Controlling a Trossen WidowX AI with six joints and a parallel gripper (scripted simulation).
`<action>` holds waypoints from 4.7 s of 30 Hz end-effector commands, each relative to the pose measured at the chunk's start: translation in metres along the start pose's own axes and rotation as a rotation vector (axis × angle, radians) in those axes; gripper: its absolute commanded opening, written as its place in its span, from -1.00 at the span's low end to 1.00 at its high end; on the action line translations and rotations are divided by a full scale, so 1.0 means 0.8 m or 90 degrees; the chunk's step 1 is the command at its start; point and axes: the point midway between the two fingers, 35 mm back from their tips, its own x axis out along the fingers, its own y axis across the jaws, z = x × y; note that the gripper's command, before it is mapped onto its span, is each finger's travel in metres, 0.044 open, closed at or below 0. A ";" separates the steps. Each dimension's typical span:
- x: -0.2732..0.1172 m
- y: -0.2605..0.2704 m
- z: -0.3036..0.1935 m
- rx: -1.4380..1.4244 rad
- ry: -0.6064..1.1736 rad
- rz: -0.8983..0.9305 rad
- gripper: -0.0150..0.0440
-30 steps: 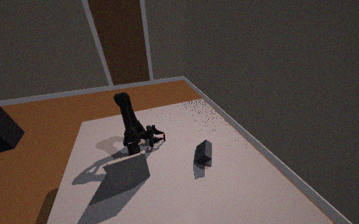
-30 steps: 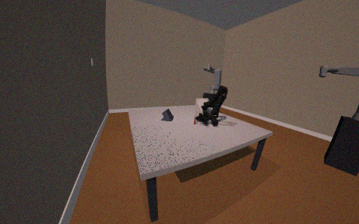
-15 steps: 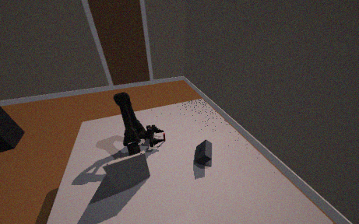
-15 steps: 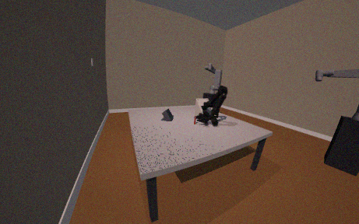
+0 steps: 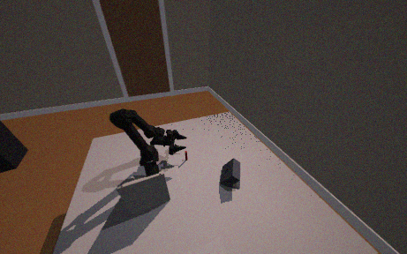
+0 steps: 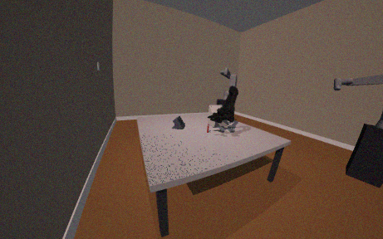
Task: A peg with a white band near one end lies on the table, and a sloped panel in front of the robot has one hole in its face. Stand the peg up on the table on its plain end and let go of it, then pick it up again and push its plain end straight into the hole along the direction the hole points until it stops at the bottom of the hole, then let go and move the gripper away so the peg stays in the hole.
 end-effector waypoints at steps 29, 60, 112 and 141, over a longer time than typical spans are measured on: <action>0.003 -0.034 0.041 -0.243 0.222 -0.099 1.00; 0.018 -0.046 -0.006 -0.199 0.792 -0.131 1.00; 0.047 -0.021 -0.051 -0.044 0.916 0.015 1.00; 0.049 -0.020 -0.090 -0.044 0.916 0.023 0.64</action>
